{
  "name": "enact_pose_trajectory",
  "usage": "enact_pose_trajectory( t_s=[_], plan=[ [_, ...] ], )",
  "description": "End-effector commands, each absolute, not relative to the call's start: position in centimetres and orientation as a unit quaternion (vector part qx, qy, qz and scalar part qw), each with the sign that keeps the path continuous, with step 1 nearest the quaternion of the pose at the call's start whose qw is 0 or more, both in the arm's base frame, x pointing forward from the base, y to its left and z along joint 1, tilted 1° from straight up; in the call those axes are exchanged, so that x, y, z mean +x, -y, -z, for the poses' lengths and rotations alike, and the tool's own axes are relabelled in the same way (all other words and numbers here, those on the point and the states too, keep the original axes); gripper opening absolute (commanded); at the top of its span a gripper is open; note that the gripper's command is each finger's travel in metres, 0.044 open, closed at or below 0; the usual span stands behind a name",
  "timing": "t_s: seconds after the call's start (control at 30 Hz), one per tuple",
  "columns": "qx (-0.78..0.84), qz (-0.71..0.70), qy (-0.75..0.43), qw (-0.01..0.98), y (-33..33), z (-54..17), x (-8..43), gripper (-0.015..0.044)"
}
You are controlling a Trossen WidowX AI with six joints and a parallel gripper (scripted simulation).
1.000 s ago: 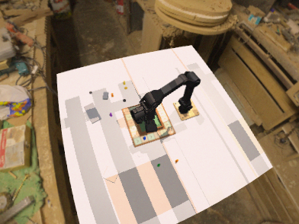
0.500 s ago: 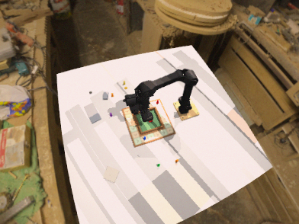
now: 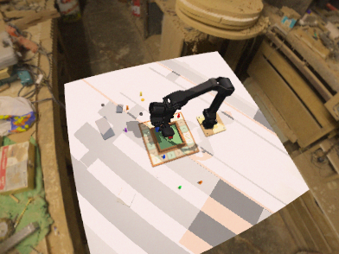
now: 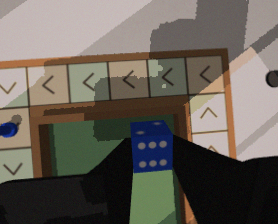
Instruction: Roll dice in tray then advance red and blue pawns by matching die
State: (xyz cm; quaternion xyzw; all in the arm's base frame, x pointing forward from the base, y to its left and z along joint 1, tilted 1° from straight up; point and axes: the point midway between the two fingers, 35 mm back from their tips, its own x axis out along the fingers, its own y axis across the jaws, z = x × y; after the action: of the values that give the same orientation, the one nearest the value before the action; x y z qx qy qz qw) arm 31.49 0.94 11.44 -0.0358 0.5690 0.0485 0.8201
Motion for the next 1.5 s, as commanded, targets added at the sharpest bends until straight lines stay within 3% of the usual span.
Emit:
enact_pose_trajectory(
  t_s=[0.0, 0.4, 0.8, 1.47],
  plan=[
    [-0.03, -0.054, -0.508, 0.859, -0.9, -11.3, 31.6, 0.0],
    [-0.027, -0.062, -0.335, 0.94, -0.9, -11.0, 31.7, 0.0],
    [-0.027, -0.062, -0.334, 0.94, -0.4, -14.7, 28.4, 0.0],
    [-0.026, -0.059, -0.336, 0.94, -0.4, -14.4, 28.3, 0.0]
  ],
)
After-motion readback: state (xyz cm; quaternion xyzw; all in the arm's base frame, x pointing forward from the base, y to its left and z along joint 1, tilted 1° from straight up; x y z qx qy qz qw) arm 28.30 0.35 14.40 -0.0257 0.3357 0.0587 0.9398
